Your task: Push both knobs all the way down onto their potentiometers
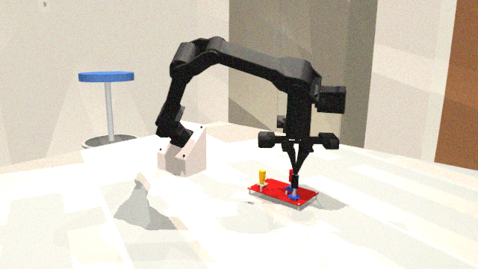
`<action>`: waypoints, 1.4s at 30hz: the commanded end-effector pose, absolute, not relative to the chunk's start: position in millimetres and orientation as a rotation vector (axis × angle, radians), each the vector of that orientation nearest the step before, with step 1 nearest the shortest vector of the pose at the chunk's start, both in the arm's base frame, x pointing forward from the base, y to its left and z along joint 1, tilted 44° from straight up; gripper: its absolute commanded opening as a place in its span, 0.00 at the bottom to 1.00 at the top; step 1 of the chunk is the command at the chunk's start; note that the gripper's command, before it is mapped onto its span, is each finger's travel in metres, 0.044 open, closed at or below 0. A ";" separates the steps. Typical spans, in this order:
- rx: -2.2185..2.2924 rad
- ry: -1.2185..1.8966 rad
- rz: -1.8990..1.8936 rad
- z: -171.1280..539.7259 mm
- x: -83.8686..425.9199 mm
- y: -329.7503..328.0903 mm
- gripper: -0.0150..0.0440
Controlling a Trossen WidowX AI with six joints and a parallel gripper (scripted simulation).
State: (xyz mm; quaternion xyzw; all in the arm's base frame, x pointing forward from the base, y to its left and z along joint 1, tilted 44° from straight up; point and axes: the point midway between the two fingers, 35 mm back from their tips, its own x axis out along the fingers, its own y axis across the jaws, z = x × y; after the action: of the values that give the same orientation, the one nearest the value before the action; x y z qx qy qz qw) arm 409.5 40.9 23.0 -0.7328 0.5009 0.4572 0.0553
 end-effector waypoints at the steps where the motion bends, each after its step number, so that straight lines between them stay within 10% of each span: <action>1: -2.234 1.521 1.388 22.7 410.1 39.7 0.25; 42: -2.234 1.521 1.387 15.9 410.9 33.1 0.25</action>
State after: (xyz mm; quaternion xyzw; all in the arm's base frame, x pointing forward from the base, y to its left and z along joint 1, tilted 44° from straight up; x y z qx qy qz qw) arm 409.1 38.3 18.5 -0.7340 0.4989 0.4579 0.0515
